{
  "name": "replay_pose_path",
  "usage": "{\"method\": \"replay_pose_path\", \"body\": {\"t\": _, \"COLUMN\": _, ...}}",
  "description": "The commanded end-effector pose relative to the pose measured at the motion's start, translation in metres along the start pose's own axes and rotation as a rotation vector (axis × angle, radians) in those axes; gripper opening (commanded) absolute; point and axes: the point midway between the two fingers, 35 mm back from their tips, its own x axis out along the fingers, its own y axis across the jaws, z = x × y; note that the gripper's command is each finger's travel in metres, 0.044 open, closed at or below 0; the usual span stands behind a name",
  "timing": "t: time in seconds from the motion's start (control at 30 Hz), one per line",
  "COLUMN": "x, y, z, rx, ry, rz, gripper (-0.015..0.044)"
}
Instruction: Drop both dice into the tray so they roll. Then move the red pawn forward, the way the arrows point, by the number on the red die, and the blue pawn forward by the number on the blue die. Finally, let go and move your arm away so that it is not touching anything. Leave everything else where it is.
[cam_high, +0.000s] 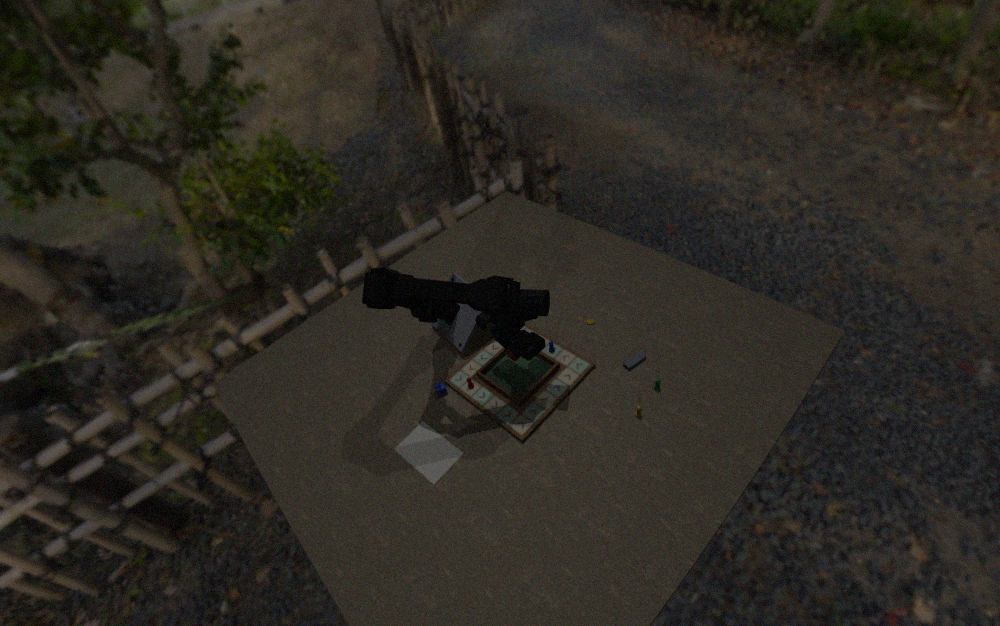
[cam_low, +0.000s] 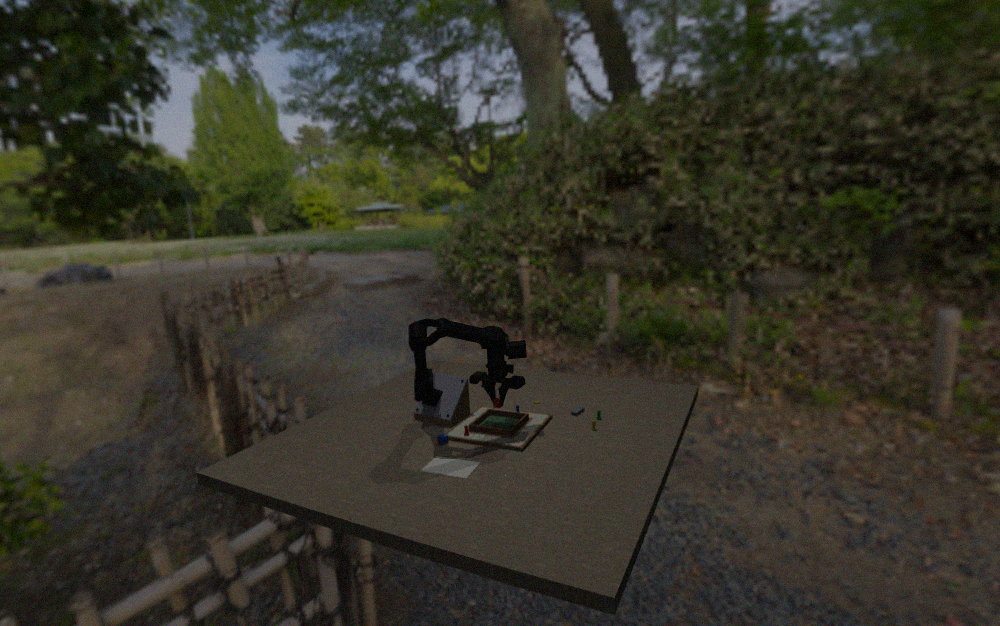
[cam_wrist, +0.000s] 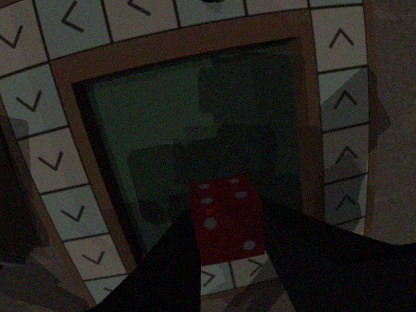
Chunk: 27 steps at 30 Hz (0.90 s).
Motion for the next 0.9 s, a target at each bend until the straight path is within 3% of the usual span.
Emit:
{"method": "replay_pose_path", "body": {"t": 0.0, "x": 0.004, "y": 0.003, "z": 0.001, "rx": -0.01, "ry": -0.064, "rz": 0.032, "gripper": 0.0}}
{"method": "replay_pose_path", "body": {"t": 0.4, "x": 0.014, "y": 0.01, "z": 0.004, "rx": -0.01, "ry": -0.459, "rz": 0.106, "gripper": 0.0}}
{"method": "replay_pose_path", "body": {"t": 0.73, "x": 0.017, "y": 0.011, "z": 0.005, "rx": -0.011, "ry": -0.79, "rz": 0.027, "gripper": 0.0}}
{"method": "replay_pose_path", "body": {"t": 0.87, "x": 0.017, "y": 0.011, "z": 0.005, "rx": -0.011, "ry": -0.836, "rz": 0.003, "gripper": 0.0}}
